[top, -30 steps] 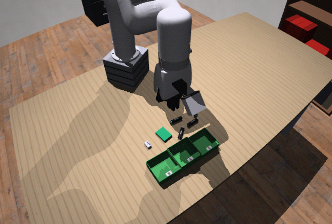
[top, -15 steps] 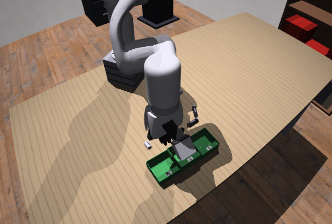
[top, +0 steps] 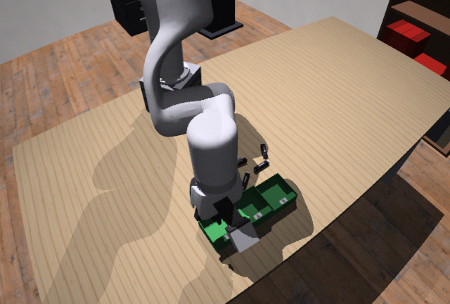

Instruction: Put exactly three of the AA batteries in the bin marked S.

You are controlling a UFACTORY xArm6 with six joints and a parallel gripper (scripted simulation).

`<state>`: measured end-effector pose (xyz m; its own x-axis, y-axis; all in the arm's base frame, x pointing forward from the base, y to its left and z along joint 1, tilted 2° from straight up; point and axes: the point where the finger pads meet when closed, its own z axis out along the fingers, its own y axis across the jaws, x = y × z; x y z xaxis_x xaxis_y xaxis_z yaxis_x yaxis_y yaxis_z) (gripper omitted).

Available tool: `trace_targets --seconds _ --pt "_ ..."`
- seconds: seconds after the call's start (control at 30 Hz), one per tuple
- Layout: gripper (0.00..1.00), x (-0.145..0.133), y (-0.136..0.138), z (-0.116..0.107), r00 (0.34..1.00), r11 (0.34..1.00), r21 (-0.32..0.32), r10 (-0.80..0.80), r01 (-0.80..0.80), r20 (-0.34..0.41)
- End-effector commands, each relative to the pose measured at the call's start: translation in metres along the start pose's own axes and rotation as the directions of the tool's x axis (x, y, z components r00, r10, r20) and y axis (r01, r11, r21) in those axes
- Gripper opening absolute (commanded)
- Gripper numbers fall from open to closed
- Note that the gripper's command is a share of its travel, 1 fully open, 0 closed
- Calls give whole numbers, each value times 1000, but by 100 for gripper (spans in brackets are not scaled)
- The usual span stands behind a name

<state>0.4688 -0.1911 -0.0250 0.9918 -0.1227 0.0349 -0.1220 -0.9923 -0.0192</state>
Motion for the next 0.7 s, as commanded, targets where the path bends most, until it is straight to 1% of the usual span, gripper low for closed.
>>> trace_targets --seconds 0.0,0.27,0.33,0.67 --pt "7 1 1 8 1000 1000 0 0 0 -1" --pt "7 1 1 30 1000 1000 0 0 0 -1" --pt "7 1 1 30 1000 1000 0 0 0 -1" --pt "7 1 1 57 1000 1000 0 0 0 -1"
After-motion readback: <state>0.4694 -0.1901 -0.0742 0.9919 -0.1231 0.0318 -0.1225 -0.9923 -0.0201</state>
